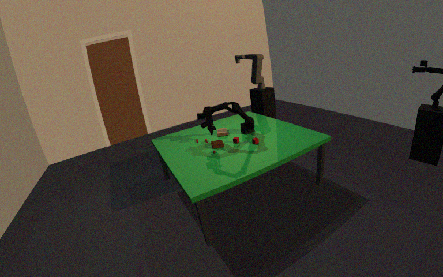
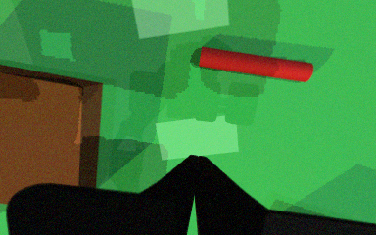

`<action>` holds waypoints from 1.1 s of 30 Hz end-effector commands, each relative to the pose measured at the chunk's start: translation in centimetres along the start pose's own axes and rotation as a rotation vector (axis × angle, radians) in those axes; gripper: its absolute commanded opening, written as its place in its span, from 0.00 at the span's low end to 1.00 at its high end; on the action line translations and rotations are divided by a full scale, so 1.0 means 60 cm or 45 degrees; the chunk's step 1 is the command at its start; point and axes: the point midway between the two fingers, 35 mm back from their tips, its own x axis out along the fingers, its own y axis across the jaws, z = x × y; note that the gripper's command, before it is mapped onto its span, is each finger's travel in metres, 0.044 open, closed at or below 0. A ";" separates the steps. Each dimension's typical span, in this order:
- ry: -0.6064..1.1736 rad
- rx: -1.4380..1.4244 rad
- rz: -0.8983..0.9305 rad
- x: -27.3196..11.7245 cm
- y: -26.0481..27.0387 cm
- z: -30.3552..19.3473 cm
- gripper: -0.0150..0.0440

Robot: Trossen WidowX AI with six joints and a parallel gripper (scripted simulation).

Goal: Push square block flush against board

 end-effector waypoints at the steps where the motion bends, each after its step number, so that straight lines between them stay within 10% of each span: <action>1: -0.012 -0.162 -0.004 -0.006 0.027 0.013 0.25; 33: -0.006 -1.554 0.013 -0.008 0.270 0.045 0.25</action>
